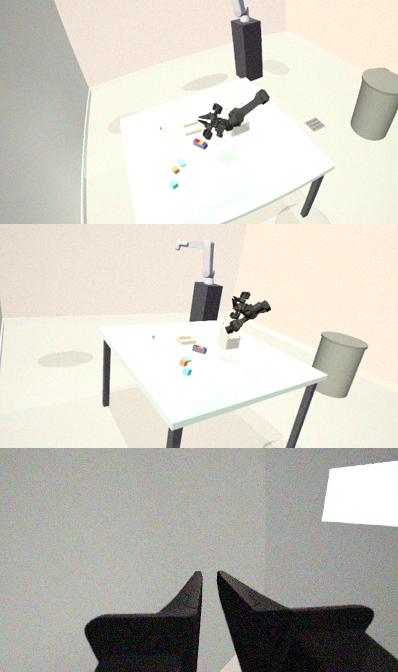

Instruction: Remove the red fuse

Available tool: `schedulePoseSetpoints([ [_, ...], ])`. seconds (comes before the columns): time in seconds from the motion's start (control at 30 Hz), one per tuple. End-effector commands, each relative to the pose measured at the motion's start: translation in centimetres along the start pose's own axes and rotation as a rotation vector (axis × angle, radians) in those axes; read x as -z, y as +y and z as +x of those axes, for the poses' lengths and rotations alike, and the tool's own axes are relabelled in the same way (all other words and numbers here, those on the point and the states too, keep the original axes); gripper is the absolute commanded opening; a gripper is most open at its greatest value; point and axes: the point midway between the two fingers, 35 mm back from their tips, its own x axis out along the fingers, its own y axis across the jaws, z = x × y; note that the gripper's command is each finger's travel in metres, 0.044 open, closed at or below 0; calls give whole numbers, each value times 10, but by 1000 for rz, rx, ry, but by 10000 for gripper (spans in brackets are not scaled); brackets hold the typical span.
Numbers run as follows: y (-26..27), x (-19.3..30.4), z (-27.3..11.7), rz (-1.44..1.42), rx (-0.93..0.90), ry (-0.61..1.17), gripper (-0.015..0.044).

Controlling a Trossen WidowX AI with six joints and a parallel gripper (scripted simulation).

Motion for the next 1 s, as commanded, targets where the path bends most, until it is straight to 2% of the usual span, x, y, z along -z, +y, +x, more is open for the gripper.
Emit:
schedulePoseSetpoints([
  [0.0, 34, 20, 12, -97, -112, 25, 61],
  [0.23, 119, 102, 28, -337, -449, 164, 61],
  [0.47, 178, 203, 10, -451, -813, 361, 61],
  [0.7, 213, 297, -42, -410, -1192, 602, 61],
  [0.97, 228, 369, -132, -106, -1608, 933, 61],
])
